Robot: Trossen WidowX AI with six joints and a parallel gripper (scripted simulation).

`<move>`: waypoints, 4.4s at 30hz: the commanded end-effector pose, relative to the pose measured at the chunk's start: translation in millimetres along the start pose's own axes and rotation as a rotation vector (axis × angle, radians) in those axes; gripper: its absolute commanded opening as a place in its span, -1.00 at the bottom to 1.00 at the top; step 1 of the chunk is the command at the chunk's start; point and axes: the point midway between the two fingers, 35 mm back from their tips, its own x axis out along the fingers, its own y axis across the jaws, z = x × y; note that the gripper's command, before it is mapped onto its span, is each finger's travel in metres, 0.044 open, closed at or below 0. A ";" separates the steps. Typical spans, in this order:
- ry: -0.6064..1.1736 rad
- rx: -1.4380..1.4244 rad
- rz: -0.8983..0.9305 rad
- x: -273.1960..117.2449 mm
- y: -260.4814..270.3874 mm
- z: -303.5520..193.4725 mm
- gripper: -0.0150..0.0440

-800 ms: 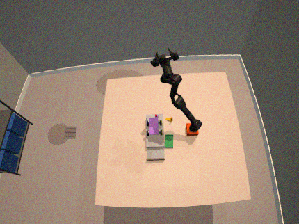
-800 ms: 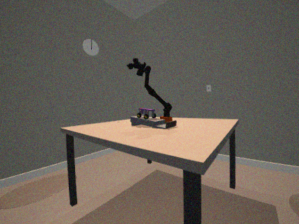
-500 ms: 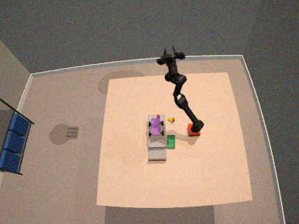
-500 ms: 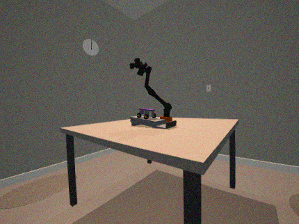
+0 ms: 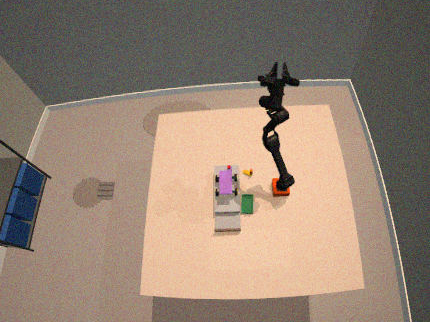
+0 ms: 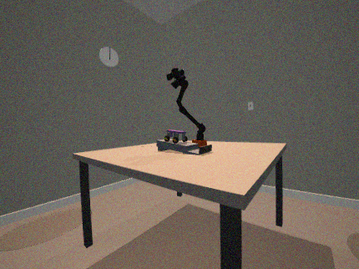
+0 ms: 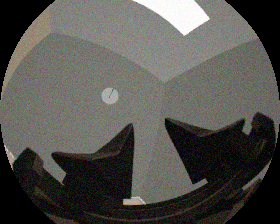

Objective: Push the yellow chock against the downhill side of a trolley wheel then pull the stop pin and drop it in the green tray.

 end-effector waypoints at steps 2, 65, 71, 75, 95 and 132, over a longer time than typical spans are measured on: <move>-0.024 -0.118 -0.165 -5.4 -61.3 -3.0 0.15; 0.392 -1.679 -2.611 -466.9 -105.6 203.5 0.15; 0.519 -1.618 -2.988 -501.7 -24.0 197.0 0.15; 0.596 -1.495 -3.246 -517.2 32.5 182.5 0.15; 0.773 0.401 -3.960 -529.3 257.5 -13.5 0.15; 0.420 1.424 -3.120 -519.4 262.6 -267.8 0.15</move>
